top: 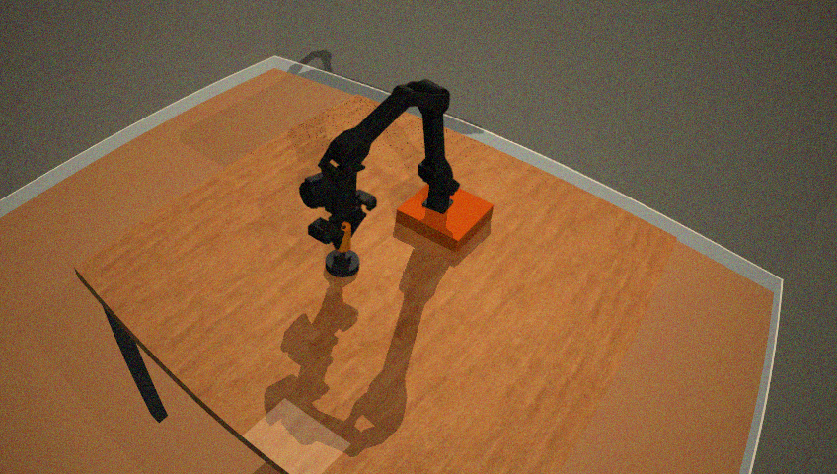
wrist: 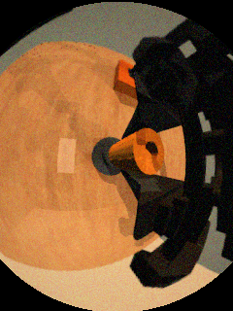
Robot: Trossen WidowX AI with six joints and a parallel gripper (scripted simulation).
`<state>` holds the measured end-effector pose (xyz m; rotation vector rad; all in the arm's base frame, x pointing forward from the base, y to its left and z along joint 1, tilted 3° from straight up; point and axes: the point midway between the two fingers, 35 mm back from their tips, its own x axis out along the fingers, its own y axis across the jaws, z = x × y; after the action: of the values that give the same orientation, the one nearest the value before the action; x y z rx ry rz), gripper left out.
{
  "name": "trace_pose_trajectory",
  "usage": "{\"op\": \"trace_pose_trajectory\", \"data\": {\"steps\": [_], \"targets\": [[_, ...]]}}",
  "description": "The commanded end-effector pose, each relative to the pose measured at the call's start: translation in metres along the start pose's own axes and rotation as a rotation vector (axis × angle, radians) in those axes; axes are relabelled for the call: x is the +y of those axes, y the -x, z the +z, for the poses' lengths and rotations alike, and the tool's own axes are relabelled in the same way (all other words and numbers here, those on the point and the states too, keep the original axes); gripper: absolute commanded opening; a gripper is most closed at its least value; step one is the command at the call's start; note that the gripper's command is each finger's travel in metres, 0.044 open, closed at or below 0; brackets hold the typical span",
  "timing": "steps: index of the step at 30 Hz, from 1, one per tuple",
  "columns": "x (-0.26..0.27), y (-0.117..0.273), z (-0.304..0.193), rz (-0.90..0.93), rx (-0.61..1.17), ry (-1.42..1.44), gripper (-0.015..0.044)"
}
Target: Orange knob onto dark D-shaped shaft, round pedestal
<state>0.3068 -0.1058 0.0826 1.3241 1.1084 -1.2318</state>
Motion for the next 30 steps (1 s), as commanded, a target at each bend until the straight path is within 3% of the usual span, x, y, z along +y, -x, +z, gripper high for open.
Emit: {"op": "trace_pose_trajectory", "data": {"steps": [1,30], "targets": [[-0.002,0.002,-0.001,0.003,-0.002,-0.035,0.0000],[-0.002,-0.012,-0.001,0.003,-0.002,-0.032,0.0000]]}}
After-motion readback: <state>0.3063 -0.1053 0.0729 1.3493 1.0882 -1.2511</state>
